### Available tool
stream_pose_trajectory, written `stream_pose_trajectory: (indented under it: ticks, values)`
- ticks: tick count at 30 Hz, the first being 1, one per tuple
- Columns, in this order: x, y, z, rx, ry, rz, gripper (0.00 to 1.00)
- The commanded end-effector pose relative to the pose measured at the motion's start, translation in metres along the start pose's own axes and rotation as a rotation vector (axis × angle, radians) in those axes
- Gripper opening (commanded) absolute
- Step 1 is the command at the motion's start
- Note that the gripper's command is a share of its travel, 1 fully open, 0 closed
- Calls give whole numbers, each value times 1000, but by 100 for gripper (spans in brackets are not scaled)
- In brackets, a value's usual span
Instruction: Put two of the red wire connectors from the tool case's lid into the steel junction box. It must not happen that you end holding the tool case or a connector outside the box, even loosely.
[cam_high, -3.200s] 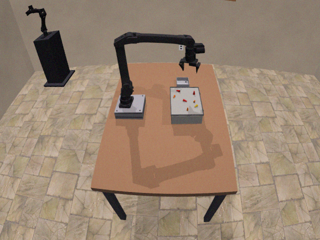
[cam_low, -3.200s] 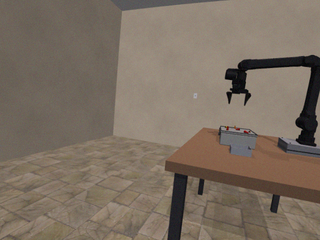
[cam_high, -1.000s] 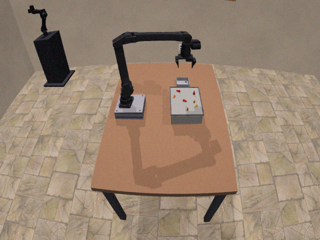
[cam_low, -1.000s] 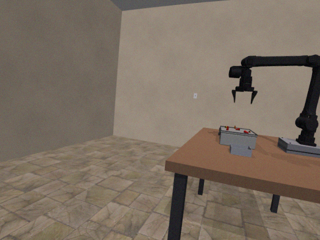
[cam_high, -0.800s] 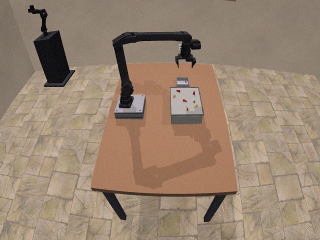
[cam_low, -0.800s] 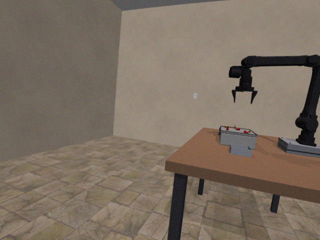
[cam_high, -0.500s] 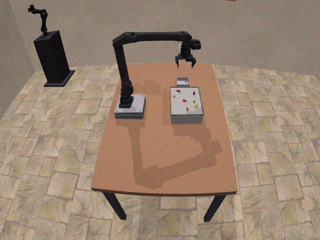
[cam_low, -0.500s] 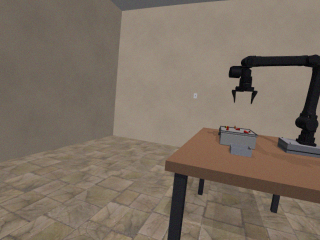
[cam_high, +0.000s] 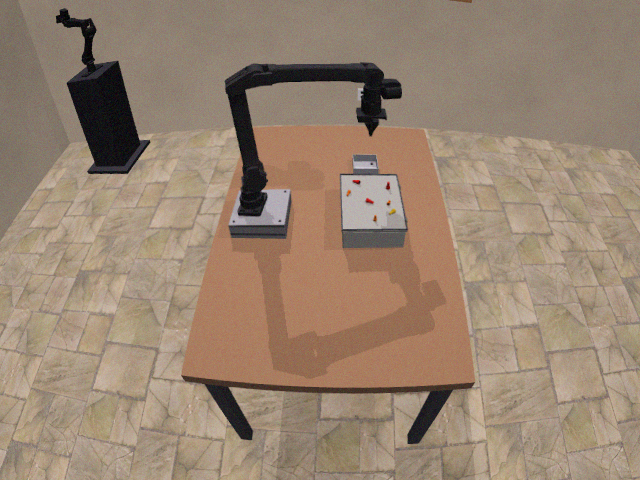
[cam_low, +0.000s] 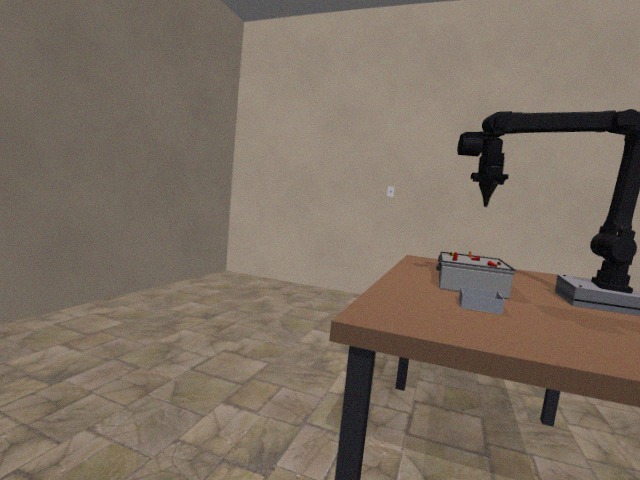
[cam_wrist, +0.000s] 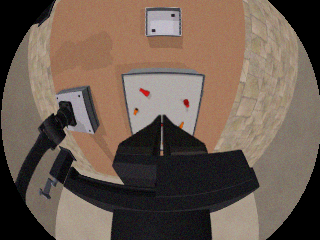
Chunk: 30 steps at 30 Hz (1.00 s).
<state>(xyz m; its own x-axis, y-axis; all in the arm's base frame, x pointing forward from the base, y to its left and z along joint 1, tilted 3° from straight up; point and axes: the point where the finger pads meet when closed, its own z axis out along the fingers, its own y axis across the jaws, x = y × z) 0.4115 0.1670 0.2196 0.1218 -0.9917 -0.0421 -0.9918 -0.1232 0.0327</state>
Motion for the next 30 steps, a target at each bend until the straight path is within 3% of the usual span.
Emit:
stream_pose_trajectory:
  ticks: [1, 26, 27, 28, 30]
  values:
    - [-2, -16, -36, 82, -19, -11, 0]
    - [-2, -16, -36, 82, -19, -11, 0]
    - [-1, -18, -33, 82, -19, -10, 29]
    - [3, -25, -23, 80, -18, -7, 29]
    - [3, -25, -23, 80, -18, -7, 29]
